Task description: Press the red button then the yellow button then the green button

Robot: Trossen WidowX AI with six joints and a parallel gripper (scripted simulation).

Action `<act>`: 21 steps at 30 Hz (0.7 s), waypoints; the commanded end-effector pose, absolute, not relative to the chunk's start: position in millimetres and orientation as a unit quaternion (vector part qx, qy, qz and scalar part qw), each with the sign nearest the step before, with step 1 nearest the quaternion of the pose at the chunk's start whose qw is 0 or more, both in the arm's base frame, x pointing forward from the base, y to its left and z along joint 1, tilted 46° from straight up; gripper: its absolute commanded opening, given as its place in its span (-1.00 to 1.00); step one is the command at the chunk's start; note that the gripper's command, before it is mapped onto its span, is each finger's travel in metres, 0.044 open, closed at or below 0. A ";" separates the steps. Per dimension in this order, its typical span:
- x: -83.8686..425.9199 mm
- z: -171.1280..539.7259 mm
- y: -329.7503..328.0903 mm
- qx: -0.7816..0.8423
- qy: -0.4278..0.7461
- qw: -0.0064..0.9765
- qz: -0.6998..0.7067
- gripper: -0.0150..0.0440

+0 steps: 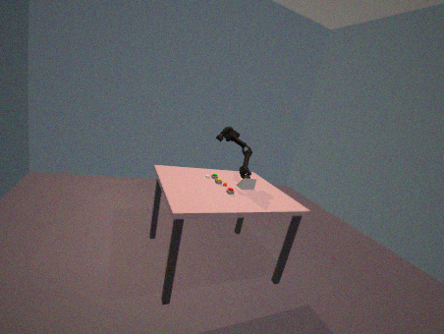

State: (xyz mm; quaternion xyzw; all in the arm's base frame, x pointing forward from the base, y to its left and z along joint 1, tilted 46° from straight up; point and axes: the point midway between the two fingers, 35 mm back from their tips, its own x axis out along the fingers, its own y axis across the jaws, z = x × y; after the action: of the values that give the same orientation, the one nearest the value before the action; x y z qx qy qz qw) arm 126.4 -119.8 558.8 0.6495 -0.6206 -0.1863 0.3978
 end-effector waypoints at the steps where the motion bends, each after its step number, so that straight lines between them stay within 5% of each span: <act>1: 129.2 559.2 -118.7 0.648 -0.618 0.403 -0.188 0.86; 12: 295.3 542.3 -29.7 0.533 -0.437 0.693 -0.210 0.86; 21: 395.6 471.6 47.2 0.436 -0.263 0.837 -0.200 0.86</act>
State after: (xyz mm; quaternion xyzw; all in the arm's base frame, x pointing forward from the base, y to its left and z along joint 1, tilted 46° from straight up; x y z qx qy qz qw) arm 357.8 13.6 505.4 0.4763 -0.3388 -0.2098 0.7838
